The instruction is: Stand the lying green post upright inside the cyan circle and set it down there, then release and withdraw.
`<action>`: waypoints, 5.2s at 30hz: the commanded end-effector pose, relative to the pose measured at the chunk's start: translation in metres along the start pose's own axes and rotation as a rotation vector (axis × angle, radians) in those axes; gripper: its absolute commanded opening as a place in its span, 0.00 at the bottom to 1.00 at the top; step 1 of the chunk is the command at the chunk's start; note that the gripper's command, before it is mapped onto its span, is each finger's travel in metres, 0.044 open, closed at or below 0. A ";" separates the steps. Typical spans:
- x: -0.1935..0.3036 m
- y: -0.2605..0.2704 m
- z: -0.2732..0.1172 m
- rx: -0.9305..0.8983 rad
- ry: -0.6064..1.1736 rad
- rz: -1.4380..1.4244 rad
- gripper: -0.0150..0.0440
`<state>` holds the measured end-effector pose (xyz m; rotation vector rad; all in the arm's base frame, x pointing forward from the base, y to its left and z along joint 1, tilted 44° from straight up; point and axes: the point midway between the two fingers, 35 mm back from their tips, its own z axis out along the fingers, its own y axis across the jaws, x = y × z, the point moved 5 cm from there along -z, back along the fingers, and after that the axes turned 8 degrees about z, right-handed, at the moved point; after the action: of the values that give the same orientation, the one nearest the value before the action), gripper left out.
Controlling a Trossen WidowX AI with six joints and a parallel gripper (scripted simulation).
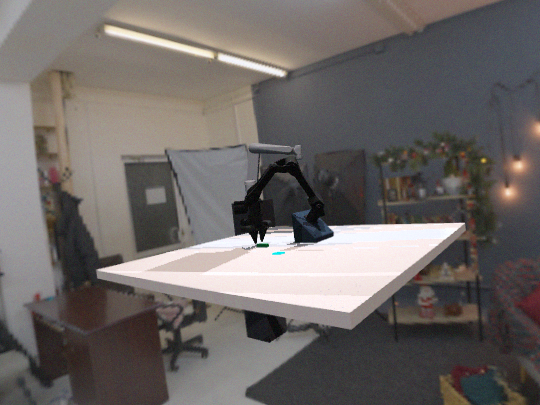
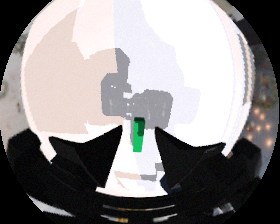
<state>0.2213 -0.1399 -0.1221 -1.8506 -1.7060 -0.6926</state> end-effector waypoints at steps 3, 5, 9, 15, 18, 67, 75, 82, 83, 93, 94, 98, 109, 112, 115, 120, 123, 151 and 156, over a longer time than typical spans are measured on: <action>0.002 -0.002 0.013 -0.009 0.006 0.012 0.60; 0.002 -0.002 0.013 -0.009 0.006 0.012 0.51; 0.002 -0.002 0.013 -0.009 0.006 0.012 0.34; 0.002 -0.002 0.012 -0.009 0.006 0.012 0.29; 0.001 -0.001 0.006 -0.009 0.005 0.012 0.29; 0.020 0.015 -0.112 -0.008 -0.009 -0.113 0.29; 0.039 0.030 -0.117 -0.009 -0.015 -0.221 0.29; 0.056 0.042 -0.120 -0.009 -0.020 -0.315 0.29; 0.058 0.044 -0.120 -0.009 -0.020 -0.329 0.29; 0.085 0.059 -0.124 -0.009 -0.023 -0.466 0.29; 0.087 0.060 -0.124 -0.009 -0.023 -0.479 0.29; 0.098 0.066 -0.125 -0.009 -0.024 -0.534 0.29; 0.130 0.079 -0.127 -0.009 -0.021 -0.686 0.29; 0.139 0.082 -0.127 -0.009 -0.020 -0.728 0.29; 0.148 0.085 -0.128 -0.010 -0.018 -0.769 0.29; 0.163 0.089 -0.128 -0.010 -0.015 -0.839 0.29; 0.172 0.091 -0.128 -0.011 -0.012 -0.881 0.29; 0.223 0.099 -0.122 -0.002 -0.031 -1.121 0.29; 0.222 0.098 -0.118 0.007 -0.061 -1.128 0.29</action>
<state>0.3346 -0.0659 0.1145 -0.7378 -2.7139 -1.0340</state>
